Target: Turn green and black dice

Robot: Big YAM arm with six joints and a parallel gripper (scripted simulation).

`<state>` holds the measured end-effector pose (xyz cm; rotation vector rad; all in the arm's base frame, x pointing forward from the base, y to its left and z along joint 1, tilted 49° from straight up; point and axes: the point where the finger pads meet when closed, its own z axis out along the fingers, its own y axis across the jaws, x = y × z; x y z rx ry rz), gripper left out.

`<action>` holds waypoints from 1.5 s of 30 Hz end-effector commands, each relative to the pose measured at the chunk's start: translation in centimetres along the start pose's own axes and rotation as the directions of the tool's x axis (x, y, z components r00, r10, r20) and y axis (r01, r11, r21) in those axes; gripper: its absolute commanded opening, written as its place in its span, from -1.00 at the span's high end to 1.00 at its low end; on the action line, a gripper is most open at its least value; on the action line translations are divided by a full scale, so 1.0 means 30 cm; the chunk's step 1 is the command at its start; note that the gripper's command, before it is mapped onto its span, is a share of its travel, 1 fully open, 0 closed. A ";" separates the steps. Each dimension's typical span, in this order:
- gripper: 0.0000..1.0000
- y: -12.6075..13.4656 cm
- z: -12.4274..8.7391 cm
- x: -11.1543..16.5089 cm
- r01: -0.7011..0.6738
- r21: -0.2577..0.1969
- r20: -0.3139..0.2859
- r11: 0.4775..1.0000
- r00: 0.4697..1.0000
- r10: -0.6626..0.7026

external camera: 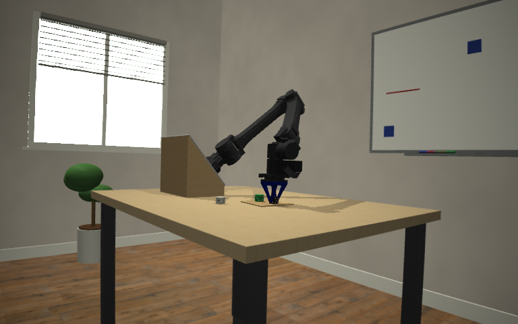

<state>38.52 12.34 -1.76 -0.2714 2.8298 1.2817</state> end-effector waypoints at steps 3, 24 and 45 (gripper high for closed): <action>0.29 0.002 -0.007 -0.033 0.008 0.004 0.016 1.000 1.000 -0.008; 0.22 0.002 -0.083 -0.068 0.026 0.013 0.050 1.000 0.998 -0.026; 0.22 -0.004 -0.361 -0.062 0.026 0.020 0.048 0.999 0.998 -0.027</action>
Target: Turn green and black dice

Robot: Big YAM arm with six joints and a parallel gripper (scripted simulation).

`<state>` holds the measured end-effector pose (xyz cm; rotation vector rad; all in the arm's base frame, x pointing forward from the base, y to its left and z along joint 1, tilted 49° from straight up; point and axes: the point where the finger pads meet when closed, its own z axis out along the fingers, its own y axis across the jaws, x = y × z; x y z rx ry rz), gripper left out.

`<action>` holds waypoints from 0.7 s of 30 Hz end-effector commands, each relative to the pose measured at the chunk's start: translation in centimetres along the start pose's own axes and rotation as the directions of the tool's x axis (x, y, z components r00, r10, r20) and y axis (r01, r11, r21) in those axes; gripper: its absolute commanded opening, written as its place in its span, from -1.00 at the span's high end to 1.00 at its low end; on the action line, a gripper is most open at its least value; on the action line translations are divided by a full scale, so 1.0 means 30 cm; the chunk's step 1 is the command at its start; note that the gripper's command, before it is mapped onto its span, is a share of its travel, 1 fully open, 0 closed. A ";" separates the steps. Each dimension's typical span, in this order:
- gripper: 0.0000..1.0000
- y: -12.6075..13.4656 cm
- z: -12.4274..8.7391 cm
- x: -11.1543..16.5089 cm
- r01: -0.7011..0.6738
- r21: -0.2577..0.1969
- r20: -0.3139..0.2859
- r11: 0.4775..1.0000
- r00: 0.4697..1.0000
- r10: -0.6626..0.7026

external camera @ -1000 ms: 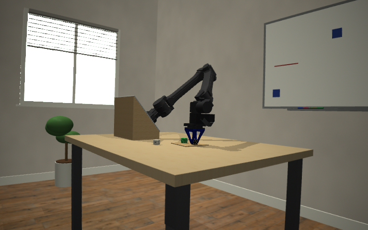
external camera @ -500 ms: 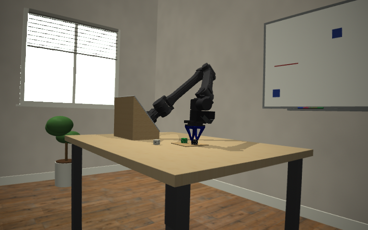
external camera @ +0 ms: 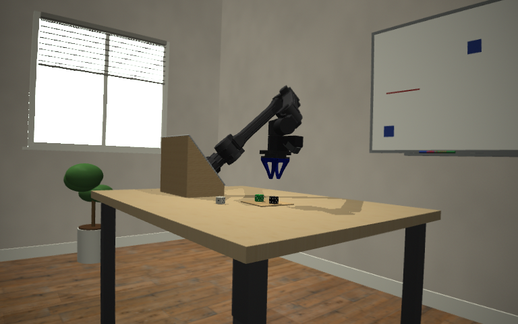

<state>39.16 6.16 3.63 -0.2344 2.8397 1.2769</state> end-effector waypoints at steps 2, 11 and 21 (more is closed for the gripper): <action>0.22 0.003 -0.098 -0.057 0.052 0.015 0.044 0.999 0.998 -0.053; -1.00 -0.001 -0.075 -0.041 0.047 0.009 0.029 0.999 0.998 -0.047; -1.00 -0.001 -0.075 -0.042 0.048 0.009 0.029 0.999 0.998 -0.048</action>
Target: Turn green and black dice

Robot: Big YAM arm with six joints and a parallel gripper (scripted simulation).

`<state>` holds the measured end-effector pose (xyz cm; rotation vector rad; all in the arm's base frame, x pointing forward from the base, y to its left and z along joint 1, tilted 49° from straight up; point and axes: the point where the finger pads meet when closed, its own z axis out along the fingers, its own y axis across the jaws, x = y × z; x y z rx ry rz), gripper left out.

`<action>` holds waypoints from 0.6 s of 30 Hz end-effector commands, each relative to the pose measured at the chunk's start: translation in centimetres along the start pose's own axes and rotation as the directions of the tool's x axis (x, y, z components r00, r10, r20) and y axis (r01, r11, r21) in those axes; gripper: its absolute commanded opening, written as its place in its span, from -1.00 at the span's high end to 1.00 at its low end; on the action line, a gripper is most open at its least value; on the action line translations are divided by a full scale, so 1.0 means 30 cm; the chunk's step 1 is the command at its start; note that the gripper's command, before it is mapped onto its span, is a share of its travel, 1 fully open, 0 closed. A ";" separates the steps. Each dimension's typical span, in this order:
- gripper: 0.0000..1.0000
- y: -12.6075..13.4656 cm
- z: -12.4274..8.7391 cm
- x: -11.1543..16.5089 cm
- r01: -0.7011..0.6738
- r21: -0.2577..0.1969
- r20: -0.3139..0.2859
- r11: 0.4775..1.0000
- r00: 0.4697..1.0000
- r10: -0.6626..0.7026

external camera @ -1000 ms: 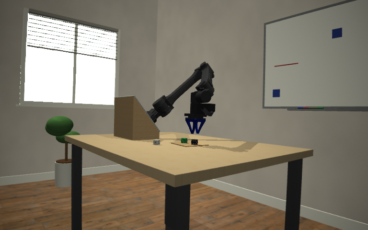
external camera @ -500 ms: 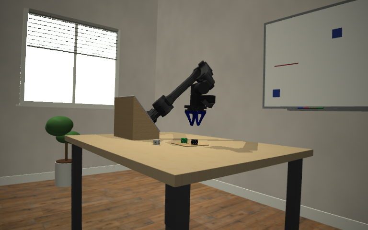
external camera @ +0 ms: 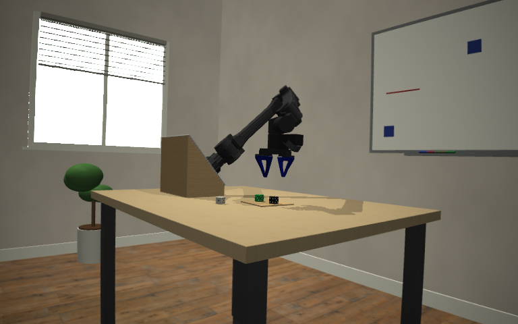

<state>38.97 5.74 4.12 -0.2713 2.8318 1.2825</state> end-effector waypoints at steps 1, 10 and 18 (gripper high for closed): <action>-1.00 -0.005 -0.054 -0.048 0.025 0.015 0.036 1.000 0.999 -0.025; -1.00 -0.006 -0.082 -0.061 0.027 0.020 0.048 0.999 0.998 -0.028; -1.00 0.002 -0.183 -0.061 0.034 0.028 0.053 0.999 0.998 -0.036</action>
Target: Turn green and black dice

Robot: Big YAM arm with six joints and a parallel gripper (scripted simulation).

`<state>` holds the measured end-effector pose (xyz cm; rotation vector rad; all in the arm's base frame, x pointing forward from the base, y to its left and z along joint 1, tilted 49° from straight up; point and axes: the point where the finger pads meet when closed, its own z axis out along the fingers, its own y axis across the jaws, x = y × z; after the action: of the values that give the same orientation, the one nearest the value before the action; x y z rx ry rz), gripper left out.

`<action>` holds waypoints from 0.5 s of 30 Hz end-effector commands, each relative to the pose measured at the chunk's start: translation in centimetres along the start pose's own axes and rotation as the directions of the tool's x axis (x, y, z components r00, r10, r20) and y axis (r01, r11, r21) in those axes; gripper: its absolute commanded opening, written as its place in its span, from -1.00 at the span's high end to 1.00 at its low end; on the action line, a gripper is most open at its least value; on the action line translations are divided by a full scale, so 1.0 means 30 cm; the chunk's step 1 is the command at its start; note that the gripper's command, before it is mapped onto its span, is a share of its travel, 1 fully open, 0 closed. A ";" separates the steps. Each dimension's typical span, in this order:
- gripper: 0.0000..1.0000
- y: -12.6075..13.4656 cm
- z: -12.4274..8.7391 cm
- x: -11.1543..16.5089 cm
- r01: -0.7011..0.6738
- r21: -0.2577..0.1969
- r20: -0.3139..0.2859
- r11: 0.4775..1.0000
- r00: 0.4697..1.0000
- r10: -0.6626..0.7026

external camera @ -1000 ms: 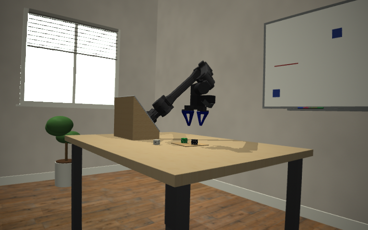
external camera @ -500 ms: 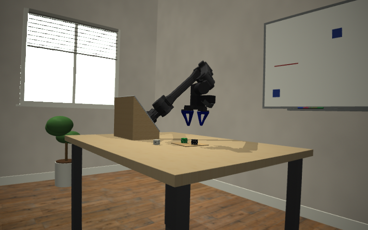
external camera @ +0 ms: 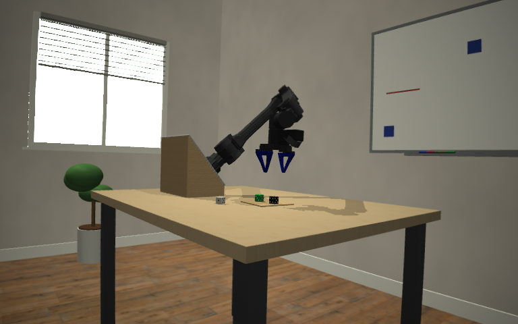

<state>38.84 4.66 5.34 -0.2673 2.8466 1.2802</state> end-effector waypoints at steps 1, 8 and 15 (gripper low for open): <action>-1.00 -0.009 -0.145 -0.064 0.040 0.023 0.061 0.999 0.997 -0.041; -1.00 -0.022 -0.231 -0.056 0.030 0.018 0.053 0.999 0.998 -0.031; -1.00 -0.012 -0.335 -0.053 0.038 0.026 0.059 0.999 0.997 -0.039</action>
<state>39.44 -0.60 9.60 -0.2421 2.8465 1.2795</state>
